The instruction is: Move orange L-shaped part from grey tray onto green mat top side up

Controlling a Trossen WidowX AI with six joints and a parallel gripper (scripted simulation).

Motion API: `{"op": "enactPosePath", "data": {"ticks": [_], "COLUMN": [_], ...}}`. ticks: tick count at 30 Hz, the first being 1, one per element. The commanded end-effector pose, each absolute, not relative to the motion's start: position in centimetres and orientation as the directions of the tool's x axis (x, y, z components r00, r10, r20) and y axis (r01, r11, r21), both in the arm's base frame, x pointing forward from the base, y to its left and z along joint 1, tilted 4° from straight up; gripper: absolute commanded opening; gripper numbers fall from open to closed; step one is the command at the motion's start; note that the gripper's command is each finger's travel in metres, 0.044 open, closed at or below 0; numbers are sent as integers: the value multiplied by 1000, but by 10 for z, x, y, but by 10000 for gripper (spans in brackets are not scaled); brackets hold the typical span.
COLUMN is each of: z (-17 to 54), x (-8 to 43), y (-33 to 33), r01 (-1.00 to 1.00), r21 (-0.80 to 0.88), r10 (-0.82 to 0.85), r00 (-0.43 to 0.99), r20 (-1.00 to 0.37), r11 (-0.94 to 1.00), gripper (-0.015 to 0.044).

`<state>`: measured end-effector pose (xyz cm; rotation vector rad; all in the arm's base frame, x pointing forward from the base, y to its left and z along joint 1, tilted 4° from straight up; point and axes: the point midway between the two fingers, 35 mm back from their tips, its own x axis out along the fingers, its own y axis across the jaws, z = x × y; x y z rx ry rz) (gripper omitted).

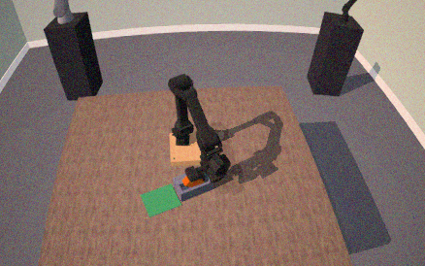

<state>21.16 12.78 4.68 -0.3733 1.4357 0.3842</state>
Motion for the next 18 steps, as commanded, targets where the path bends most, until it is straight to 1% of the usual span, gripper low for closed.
{"op": "enactPosePath", "data": {"ticks": [1,18], "z": [44,58], "x": [212,205], "y": [124,135], "r01": [-467,-467], "r21": [-31,-30], "r10": [15,17], "r00": [96,96], "r20": [-995,-995], "r11": [884,884], "gripper": [180,180]}}
